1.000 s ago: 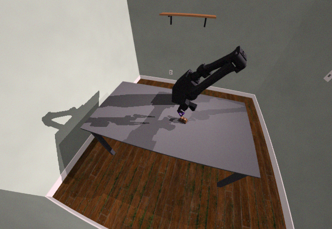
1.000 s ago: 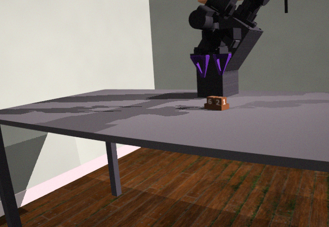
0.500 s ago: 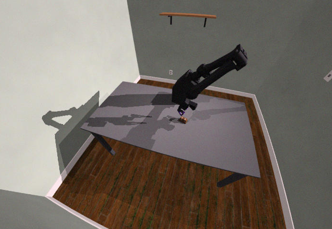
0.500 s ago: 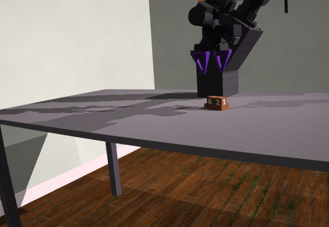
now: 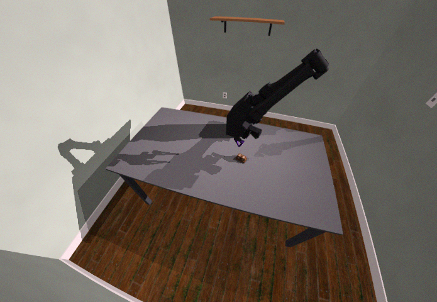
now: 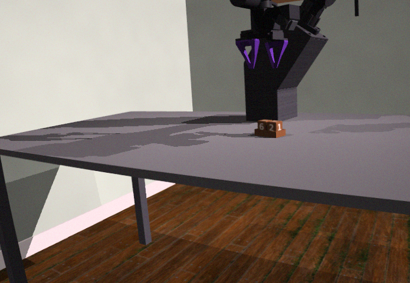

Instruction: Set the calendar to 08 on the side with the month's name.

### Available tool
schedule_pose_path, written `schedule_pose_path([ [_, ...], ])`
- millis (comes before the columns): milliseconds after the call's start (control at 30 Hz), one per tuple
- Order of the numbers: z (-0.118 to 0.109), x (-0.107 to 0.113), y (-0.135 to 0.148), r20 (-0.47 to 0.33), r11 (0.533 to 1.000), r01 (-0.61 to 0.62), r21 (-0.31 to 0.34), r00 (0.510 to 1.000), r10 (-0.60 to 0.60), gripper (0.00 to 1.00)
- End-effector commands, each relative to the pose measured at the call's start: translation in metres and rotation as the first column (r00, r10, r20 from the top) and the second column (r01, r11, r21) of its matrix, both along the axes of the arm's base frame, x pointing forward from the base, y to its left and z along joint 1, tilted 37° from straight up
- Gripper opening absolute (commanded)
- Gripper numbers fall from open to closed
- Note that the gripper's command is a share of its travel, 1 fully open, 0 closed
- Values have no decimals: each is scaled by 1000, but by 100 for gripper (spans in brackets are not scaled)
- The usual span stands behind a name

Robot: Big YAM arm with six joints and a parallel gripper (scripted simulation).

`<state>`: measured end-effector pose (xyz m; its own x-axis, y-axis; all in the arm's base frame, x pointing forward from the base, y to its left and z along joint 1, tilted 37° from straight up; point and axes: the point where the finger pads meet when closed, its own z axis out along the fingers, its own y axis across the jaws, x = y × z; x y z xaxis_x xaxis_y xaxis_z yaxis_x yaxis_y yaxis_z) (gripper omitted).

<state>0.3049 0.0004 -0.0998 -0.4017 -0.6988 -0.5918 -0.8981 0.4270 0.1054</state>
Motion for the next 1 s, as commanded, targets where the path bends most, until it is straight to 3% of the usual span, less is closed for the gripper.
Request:
schedule_pose_path([
  [0, 14, 13, -19, 46, 1000, -4, -14, 999, 5, 100],
  [133, 8, 6, -18, 18, 1000, -4, -3, 1000, 4, 100],
  [267, 16, 13, -21, 51, 1000, -4, -17, 999, 5, 100],
  [967, 14, 12, -20, 44, 1000, -2, -14, 999, 3, 100],
])
